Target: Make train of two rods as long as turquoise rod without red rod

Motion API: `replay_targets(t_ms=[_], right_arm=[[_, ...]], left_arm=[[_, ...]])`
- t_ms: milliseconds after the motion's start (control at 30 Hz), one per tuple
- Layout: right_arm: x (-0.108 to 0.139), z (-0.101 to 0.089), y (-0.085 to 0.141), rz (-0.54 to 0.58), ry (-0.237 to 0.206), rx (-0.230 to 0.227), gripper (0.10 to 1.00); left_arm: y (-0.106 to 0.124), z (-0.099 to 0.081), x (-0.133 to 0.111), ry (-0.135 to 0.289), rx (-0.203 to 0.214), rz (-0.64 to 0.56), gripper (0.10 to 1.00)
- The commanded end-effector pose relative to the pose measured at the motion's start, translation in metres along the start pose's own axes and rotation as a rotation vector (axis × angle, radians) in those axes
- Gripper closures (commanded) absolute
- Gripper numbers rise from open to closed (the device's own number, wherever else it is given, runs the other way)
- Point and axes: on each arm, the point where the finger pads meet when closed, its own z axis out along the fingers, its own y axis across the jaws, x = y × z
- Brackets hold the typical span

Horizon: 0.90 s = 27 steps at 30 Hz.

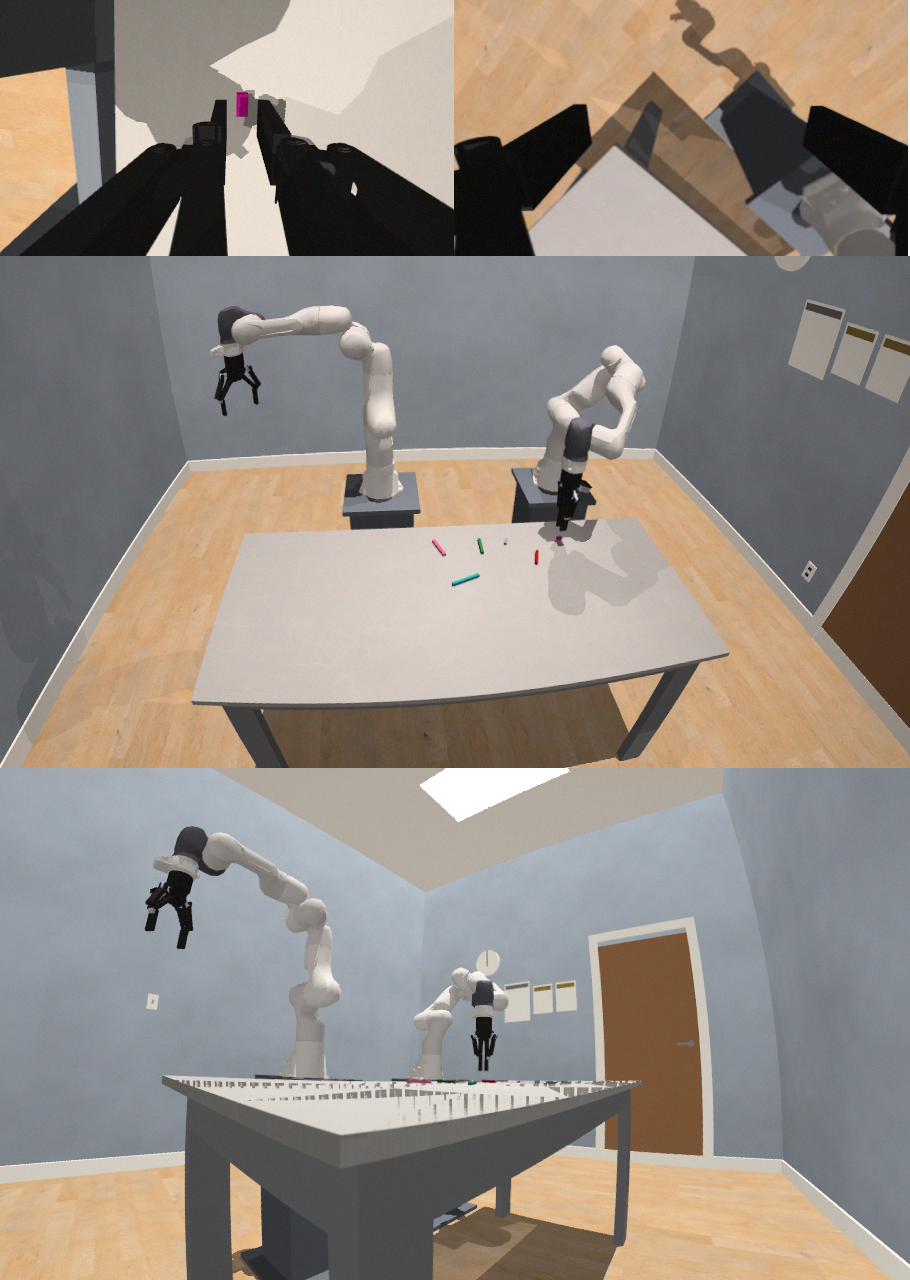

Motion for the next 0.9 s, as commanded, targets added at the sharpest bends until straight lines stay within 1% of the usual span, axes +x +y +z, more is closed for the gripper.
replay_targets(t_ms=[0, 433, 867], right_arm=[[0.002, -0.001, 0.001, -0.005, 0.005, 0.001, 0.098], [0.002, -0.001, 0.001, -0.005, 0.005, 0.001, 0.098], [0.002, -0.001, 0.001, -0.005, 0.005, 0.001, 0.098]], left_arm=[[0.002, 0.004, -0.002, -0.003, -0.009, -0.003, 0.867], [0.002, 0.023, -0.001, -0.003, -0.009, -0.003, 0.867], [0.002, 0.031, -0.001, -0.003, -0.009, -0.003, 0.867]])
